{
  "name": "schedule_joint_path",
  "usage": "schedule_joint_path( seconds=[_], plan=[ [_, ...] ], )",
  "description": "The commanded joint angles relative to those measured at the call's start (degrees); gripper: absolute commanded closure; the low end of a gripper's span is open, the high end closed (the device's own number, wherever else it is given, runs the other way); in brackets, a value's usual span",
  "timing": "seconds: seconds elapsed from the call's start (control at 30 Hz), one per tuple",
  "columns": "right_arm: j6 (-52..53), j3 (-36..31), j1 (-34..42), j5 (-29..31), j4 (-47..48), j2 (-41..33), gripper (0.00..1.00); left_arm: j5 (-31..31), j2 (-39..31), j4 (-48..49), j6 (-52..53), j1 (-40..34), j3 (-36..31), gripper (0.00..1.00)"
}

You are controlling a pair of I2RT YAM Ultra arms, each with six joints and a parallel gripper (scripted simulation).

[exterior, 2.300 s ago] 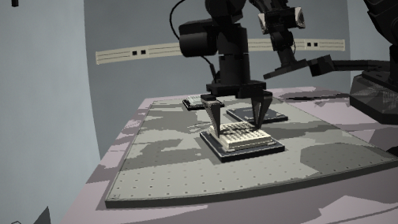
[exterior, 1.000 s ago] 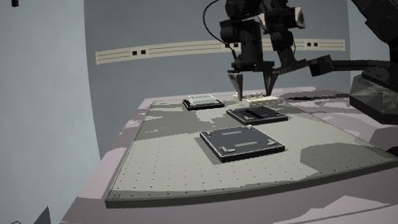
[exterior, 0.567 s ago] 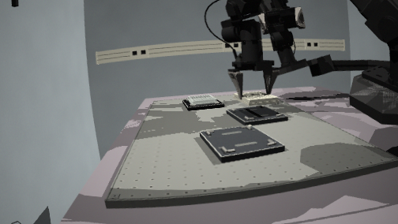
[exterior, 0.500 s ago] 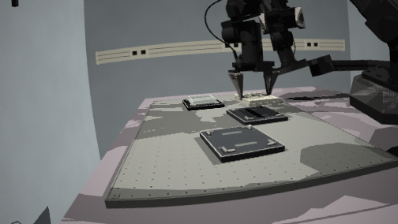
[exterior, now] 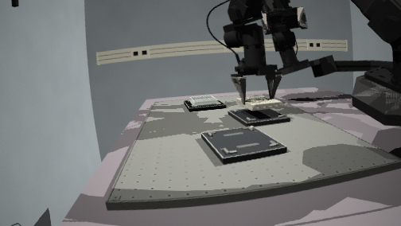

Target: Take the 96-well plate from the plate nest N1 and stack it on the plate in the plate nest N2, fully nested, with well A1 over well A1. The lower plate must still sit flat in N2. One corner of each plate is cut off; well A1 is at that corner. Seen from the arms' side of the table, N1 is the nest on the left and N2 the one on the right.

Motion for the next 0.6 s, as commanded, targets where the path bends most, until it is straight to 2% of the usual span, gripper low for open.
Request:
schedule_joint_path(
  seconds=[0.0, 0.5, 0.57],
  plan=[
    [0.1, 0.29, 0.65, 0.53, 1.54, -0.93, 0.0, 0.16, -1.64, 2.1, 0.5, 0.26, 0.88, 0.22],
    [0.1, 0.29, 0.65, 0.53, 1.54, -0.93, 0.0, 0.09, -0.75, 1.2, 0.24, 0.12, 1.1, 0.22],
    [0.1, 0.29, 0.65, 0.53, 1.54, -0.93, 0.0, 0.02, -0.47, 2.06, 0.12, -0.03, -0.7, 0.22]
  ],
)
